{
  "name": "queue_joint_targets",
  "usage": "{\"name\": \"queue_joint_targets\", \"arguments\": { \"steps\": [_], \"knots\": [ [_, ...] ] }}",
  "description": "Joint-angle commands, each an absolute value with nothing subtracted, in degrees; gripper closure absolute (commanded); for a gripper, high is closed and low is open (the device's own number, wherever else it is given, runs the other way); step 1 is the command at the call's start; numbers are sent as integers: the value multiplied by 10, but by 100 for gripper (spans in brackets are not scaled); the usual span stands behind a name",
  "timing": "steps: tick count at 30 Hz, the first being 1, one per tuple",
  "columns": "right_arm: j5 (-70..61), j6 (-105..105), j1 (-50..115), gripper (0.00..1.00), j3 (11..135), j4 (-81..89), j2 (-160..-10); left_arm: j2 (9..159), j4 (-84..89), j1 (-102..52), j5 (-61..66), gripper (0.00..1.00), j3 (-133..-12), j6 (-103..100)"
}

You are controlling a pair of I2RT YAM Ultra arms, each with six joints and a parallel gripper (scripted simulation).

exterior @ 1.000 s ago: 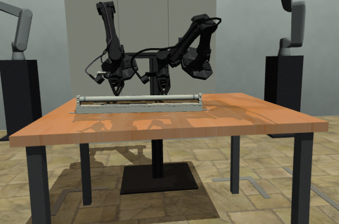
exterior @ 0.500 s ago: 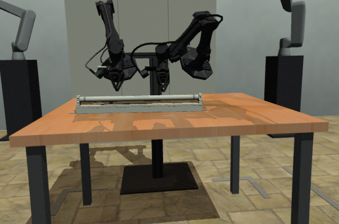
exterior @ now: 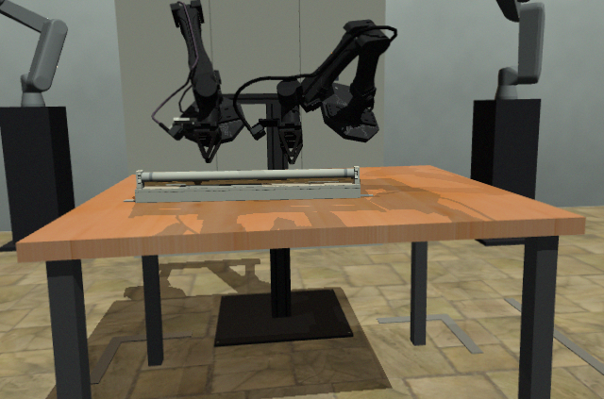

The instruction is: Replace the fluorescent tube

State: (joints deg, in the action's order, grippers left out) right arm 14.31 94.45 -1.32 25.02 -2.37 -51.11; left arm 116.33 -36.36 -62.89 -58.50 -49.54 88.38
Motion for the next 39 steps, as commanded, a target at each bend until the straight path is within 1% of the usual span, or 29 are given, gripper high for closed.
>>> {"name": "queue_joint_targets", "arguments": {
  "steps": [1,6,10,18,20,22,28,29,33,34,39],
  "knots": [
    [153,938,-22,51,234,-38,-498,1144,-353,-644,-578,51,-515,877],
    [154,938,-6,51,266,-15,-514,1158,-354,-644,-579,51,-502,877],
    [151,937,-14,51,233,-40,-512,1157,-356,-644,-578,51,-499,877],
    [152,938,-4,51,264,-21,-522,1156,-358,-644,-578,51,-495,877],
    [147,937,-21,51,232,-42,-514,1156,-359,-644,-579,51,-494,877],
    [151,937,-7,51,237,-23,-518,1156,-359,-644,-578,51,-493,877],
    [141,937,-21,51,234,-37,-510,1156,-361,-644,-579,51,-491,877],
    [150,927,-10,51,261,-33,-512,1129,-339,-648,-587,51,-515,860],
    [134,903,-7,51,266,-29,-525,1120,-320,-644,-573,51,-513,832],
    [142,892,-10,51,268,-31,-500,1113,-306,-623,-569,51,-509,814],
    [124,794,-16,51,296,-27,-526,1039,-243,-602,-545,51,-503,701]
  ]
}}
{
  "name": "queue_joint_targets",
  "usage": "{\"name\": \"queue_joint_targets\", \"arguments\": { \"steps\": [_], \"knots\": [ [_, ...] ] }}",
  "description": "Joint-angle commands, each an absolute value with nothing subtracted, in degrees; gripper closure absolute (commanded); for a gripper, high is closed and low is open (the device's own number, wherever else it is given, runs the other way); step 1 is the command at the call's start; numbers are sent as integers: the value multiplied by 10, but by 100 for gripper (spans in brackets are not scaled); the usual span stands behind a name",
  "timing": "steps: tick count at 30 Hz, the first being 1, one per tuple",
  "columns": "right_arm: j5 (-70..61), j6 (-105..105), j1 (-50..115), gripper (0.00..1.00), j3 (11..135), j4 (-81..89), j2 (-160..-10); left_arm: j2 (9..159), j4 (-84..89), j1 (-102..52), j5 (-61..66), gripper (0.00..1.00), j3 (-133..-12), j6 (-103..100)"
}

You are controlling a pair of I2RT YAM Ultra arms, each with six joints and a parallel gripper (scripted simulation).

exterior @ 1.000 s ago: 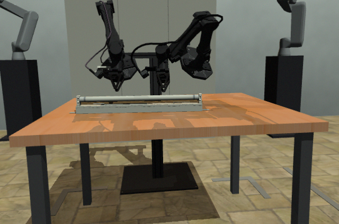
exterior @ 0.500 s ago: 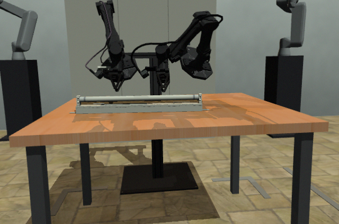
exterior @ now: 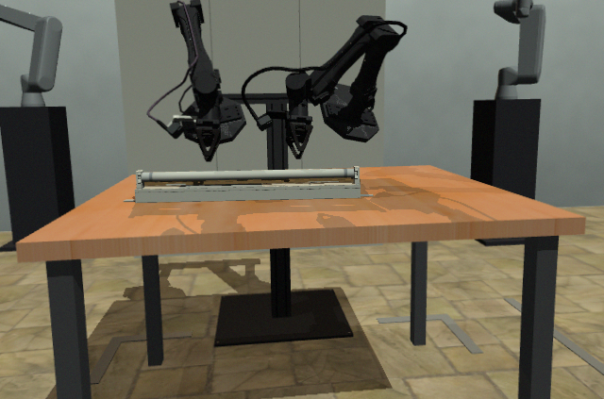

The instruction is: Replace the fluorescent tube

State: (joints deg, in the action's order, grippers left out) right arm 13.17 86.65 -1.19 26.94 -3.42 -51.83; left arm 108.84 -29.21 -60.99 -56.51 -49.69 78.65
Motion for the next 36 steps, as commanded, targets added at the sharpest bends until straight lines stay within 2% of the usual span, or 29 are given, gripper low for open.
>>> {"name": "queue_joint_targets", "arguments": {
  "steps": [1,9,12,26,36],
  "knots": [
    [120,769,-14,51,304,-26,-527,1019,-228,-597,-541,51,-499,673],
    [87,573,0,51,370,-21,-545,908,-171,-471,-406,51,-518,502],
    [79,556,-14,51,379,-10,-552,911,-135,-465,-384,51,-528,476],
    [31,228,-5,51,501,-4,-579,731,-50,-225,-169,51,-579,193],
    [10,91,3,51,562,-1,-590,651,-16,-114,-72,51,-605,77]
  ]
}}
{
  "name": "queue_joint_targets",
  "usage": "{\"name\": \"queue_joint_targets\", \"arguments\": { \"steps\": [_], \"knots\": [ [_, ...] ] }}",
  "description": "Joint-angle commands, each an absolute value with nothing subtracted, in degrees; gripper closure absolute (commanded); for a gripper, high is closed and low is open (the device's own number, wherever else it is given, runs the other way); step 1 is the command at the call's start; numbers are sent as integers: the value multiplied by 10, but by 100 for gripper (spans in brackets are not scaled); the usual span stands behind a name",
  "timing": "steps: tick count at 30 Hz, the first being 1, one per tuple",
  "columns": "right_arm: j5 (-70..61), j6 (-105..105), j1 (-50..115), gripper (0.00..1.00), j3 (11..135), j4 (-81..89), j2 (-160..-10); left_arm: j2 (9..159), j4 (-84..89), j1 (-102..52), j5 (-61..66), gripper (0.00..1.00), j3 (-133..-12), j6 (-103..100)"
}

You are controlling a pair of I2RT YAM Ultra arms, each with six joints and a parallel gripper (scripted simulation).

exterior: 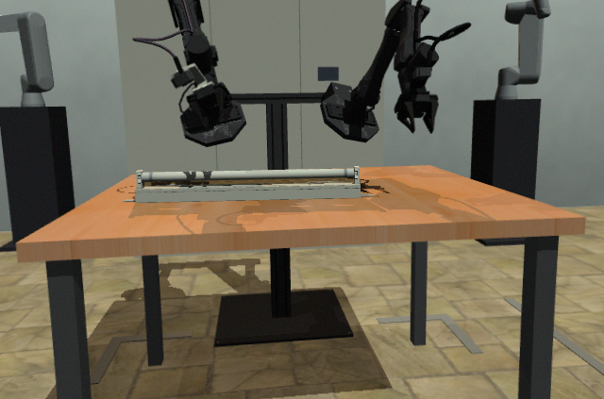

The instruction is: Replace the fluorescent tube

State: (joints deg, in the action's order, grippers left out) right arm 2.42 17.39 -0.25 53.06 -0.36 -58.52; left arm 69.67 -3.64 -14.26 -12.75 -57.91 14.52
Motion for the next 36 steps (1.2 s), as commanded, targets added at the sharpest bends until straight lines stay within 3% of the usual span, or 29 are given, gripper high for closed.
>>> {"name": "queue_joint_targets", "arguments": {
  "steps": [1,11,22,36],
  "knots": [
    [6,61,8,51,570,-2,-591,637,-10,-97,-54,51,-609,53],
    [-17,-36,6,51,619,21,-612,598,39,-3,31,51,-620,-36],
    [5,1,8,51,592,-6,-589,603,-3,3,8,51,-590,7],
    [15,159,-13,51,640,101,-636,684,113,-72,-47,51,-678,93]
  ]
}}
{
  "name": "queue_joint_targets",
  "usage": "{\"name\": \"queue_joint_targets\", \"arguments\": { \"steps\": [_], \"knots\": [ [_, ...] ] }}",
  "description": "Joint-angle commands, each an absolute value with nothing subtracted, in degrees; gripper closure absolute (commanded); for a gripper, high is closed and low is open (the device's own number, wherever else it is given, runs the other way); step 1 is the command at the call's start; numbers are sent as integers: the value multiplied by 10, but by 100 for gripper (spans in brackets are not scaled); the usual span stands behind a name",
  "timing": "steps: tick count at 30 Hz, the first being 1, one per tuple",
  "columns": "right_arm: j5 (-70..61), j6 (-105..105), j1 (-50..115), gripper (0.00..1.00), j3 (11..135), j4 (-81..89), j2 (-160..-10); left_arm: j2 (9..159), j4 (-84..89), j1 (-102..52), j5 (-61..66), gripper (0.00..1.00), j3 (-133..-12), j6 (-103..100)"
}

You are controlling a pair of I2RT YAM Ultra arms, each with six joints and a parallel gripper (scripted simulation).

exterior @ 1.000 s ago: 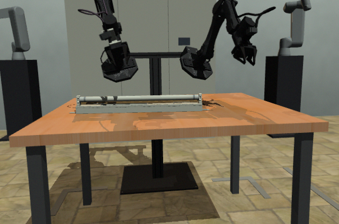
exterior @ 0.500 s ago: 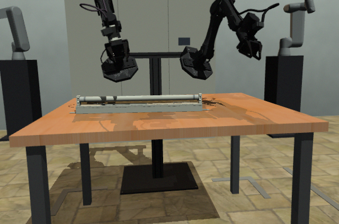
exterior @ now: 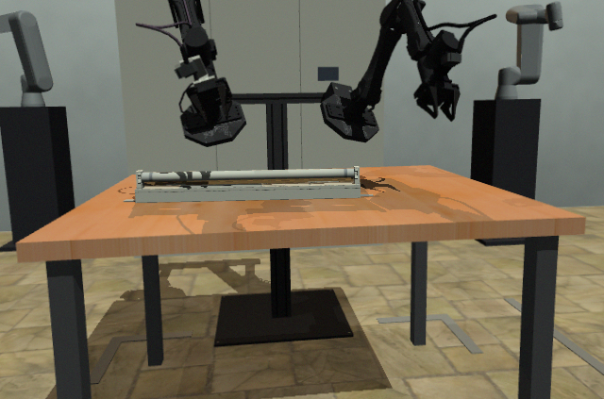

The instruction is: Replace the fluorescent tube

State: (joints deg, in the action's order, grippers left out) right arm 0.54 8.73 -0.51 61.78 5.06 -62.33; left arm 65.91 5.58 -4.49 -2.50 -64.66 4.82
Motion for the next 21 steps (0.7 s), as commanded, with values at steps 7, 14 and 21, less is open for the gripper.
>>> {"name": "queue_joint_targets", "arguments": {
  "steps": [7,14,21],
  "knots": [
    [26,282,-20,51,655,166,-662,760,196,-135,-91,51,-735,170],
    [24,366,-32,51,708,245,-704,851,275,-198,-131,51,-819,198],
    [37,527,-40,51,726,334,-733,939,367,-278,-187,51,-879,290]
  ]
}}
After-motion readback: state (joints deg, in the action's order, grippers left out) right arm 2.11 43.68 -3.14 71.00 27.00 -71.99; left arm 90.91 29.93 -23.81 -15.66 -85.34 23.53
